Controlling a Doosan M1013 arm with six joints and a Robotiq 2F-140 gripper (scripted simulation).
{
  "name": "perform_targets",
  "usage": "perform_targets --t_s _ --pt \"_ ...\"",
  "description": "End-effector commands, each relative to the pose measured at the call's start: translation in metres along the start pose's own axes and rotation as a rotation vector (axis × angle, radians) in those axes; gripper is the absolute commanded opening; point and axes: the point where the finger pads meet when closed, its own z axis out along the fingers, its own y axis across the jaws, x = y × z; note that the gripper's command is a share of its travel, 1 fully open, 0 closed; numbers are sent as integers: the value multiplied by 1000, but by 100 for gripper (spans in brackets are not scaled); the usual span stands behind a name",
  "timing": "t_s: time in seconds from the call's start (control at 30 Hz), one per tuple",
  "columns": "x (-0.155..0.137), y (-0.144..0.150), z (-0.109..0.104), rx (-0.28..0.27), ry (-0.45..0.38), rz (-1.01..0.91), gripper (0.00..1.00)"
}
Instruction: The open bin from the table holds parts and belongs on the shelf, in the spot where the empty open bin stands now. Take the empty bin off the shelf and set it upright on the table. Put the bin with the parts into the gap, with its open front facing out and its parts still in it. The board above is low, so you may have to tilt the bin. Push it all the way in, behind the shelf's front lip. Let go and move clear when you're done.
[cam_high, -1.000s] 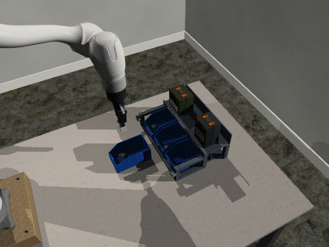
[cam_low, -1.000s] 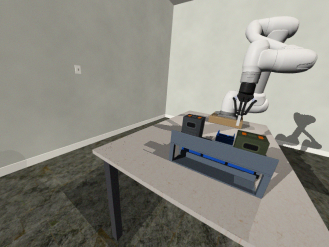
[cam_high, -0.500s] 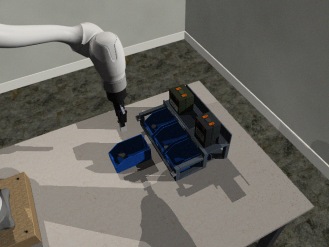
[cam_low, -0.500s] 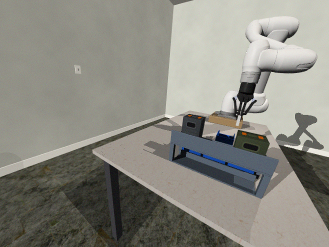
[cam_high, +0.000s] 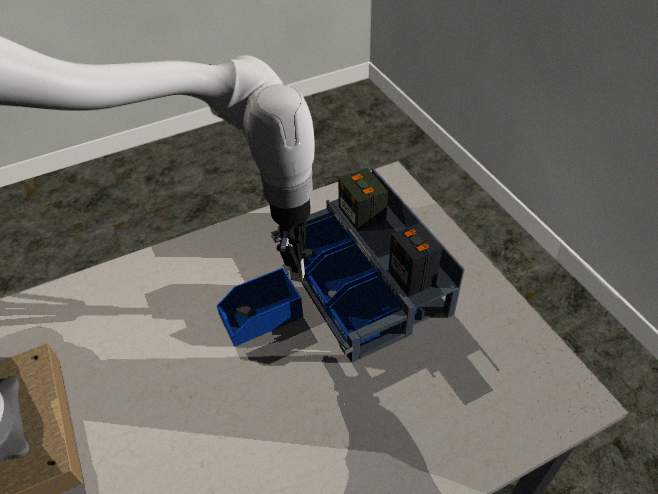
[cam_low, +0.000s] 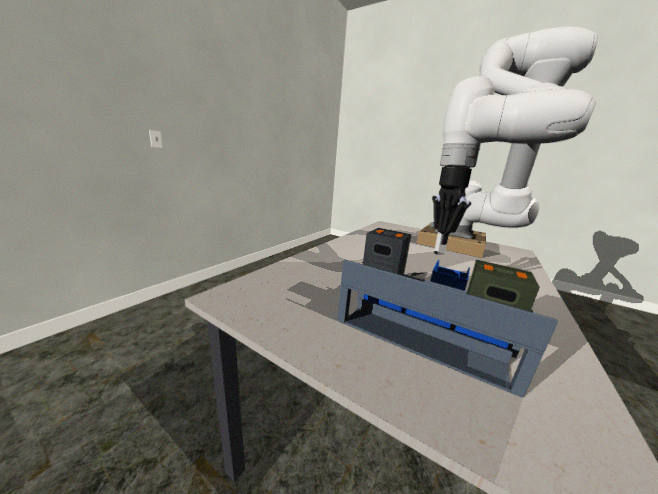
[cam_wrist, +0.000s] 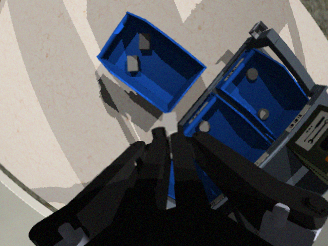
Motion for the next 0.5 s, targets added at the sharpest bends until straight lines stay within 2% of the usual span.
perform_targets --t_s 0.0,0.03,0.07,0.2,0.3,0.4,0.43,0.47 --pt "-40 -7 5 13 -6 214 10" --pt "-40 -7 5 13 -6 214 10" --pt "-55 -12 7 14 -9 400 10" --pt "-94 -26 13 9 -9 614 10" --pt "-101 -29 14 15 -14 804 10" --pt "-101 -29 14 18 -16 841 10" --pt "-101 -29 14 18 -16 841 62" --pt "-101 -29 14 18 -16 841 62"
